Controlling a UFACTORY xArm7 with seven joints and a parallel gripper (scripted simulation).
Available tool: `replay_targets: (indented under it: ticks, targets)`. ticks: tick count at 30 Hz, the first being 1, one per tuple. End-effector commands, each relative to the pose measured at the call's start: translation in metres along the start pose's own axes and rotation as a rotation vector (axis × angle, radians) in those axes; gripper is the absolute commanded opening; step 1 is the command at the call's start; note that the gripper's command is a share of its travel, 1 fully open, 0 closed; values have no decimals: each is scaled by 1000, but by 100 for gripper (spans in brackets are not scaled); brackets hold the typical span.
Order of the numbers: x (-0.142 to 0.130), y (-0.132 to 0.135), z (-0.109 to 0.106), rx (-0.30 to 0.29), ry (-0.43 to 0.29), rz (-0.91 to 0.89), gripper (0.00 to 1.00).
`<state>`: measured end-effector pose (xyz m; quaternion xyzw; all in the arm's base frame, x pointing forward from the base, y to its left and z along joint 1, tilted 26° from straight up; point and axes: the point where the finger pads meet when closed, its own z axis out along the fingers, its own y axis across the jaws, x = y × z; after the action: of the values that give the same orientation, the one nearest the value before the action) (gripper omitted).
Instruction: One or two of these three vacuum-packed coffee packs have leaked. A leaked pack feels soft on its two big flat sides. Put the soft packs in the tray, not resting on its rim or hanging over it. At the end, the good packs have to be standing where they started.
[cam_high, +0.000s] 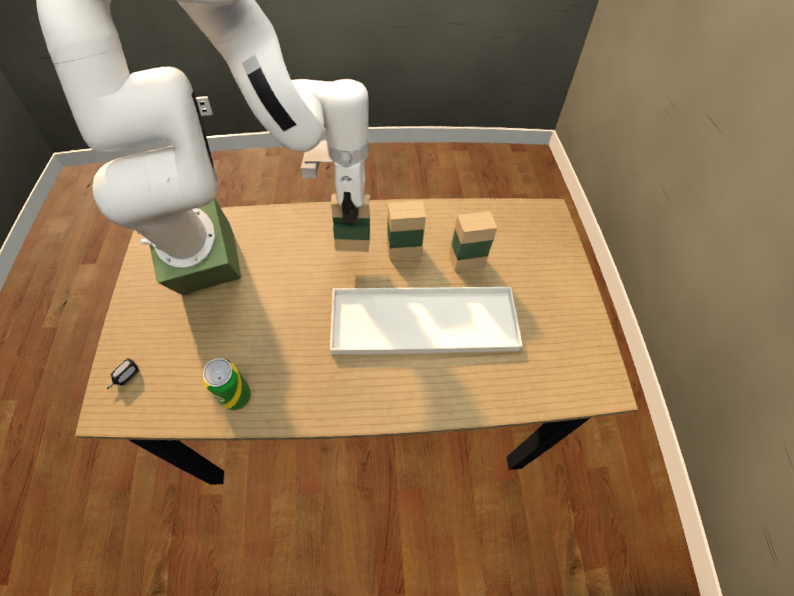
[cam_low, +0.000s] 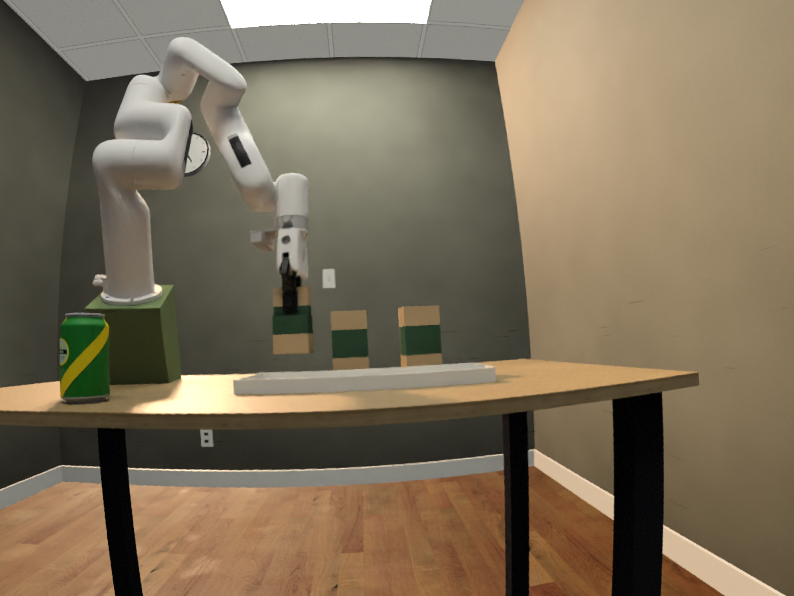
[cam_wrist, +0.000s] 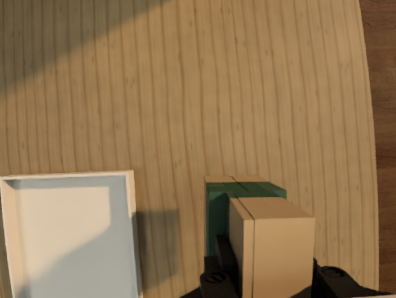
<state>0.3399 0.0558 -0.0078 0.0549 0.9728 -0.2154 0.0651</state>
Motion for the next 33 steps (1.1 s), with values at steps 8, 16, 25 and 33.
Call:
replay_targets:
  ticks: [8,16,25,33]
  targets:
    - [-4,-34,-1,-2,-2,0,25]
    - [-8,-73,-1,-2,-2,0,25]
    - [-14,-133,-1,-2,-2,0,25]
    - [-17,-161,-1,-2,-2,0,25]
